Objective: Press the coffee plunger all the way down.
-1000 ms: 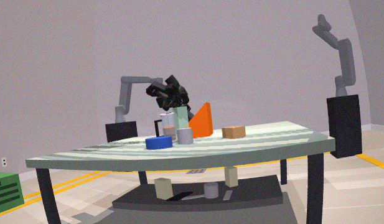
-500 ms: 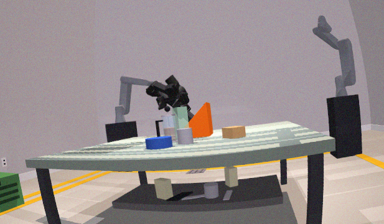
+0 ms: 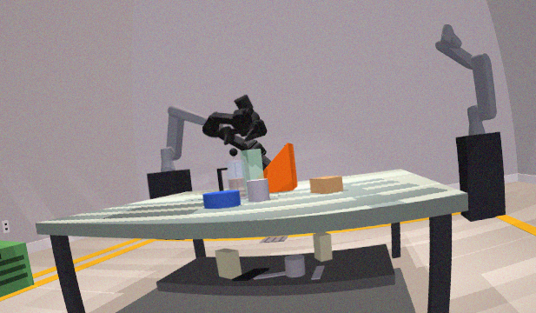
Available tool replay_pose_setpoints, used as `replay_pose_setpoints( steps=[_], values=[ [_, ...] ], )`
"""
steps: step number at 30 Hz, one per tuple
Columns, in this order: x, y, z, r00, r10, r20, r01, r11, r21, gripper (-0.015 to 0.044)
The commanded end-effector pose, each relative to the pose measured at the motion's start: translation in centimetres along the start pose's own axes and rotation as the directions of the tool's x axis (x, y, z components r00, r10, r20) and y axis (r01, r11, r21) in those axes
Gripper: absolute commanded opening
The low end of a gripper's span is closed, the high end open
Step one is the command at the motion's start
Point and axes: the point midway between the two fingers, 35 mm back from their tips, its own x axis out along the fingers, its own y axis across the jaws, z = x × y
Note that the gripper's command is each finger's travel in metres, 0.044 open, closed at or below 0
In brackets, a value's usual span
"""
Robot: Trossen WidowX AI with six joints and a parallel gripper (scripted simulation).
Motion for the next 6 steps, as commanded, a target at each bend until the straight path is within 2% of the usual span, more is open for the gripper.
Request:
replay_pose_setpoints(
  steps=[1, 6],
  values=[
    [-3.26, -1.59, 2.42, 1.000, -0.028, 0.005, 0.028, 1.000, -0.002, 0.0440],
    [-4.16, -2.29, 2.99, 0.999, -0.037, 0.016, 0.038, 0.999, -0.012, 0.0440]
  ],
)
